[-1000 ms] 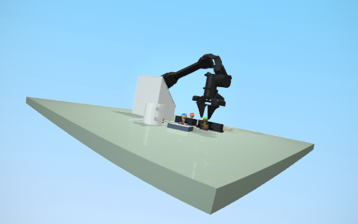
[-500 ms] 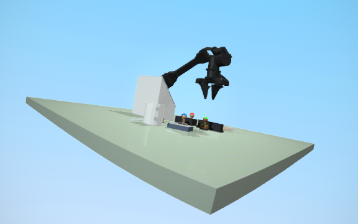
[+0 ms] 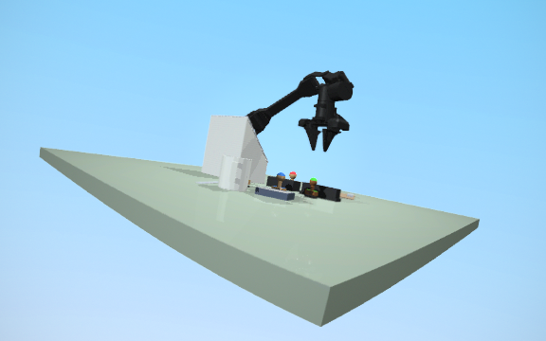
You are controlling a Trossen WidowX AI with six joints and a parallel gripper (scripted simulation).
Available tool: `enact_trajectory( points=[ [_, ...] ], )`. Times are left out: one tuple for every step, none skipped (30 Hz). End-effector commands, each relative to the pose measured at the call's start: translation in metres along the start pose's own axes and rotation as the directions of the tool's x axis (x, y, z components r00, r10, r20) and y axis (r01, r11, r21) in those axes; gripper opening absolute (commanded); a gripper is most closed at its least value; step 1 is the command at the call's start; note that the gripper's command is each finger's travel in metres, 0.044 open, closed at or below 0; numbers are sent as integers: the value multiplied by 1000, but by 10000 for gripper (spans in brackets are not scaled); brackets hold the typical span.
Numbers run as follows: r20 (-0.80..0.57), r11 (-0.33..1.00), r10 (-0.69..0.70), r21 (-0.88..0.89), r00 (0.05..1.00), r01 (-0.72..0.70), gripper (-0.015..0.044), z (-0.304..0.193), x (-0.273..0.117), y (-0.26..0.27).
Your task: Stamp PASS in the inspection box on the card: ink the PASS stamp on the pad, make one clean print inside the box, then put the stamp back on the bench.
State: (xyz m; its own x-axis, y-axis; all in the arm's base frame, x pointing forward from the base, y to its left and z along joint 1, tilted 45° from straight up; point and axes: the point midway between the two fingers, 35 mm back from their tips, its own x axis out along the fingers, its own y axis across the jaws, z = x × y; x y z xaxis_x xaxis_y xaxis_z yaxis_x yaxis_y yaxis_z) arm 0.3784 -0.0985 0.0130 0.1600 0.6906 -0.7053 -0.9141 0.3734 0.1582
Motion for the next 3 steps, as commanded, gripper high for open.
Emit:
enact_trajectory(
  points=[
    [0, 1000, 0, 0, 1000, 0, 251, 0, 0, 0],
    [0, 1000, 0, 0, 1000, 0, 251, 0, 0, 0],
    [0, 1000, 0, 0, 1000, 0, 251, 0, 0, 0]
  ],
)
